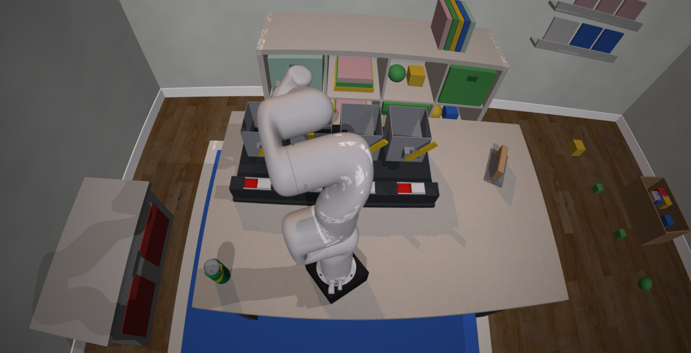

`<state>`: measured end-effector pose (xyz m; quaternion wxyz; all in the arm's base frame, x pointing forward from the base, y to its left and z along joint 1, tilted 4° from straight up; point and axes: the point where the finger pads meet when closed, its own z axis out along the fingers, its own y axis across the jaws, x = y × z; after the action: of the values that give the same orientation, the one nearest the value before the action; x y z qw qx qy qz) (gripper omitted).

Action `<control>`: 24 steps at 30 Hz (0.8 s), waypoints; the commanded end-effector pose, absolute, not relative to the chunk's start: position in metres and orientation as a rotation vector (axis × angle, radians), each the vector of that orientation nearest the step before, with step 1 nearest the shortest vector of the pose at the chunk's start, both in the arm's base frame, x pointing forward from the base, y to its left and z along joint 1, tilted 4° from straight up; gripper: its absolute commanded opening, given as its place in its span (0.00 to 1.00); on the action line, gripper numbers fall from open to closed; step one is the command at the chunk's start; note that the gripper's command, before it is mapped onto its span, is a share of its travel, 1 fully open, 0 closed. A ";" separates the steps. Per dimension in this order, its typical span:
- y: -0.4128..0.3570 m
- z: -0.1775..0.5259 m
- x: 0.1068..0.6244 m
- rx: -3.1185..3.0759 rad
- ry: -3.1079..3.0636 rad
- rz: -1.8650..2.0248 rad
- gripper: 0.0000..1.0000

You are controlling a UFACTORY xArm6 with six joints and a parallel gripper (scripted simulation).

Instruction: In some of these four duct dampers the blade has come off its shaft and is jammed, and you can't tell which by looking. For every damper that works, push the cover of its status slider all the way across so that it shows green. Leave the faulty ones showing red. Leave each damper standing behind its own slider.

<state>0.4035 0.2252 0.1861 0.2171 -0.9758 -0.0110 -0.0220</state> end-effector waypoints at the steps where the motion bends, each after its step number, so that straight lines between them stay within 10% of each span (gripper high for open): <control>1: 0.231 0.177 0.405 -2.701 -0.032 -0.067 0.39; 24: 0.248 0.141 0.407 -2.701 -0.032 -0.067 0.39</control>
<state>0.4056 0.2448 0.1446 0.2168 -0.9759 -0.0110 -0.0219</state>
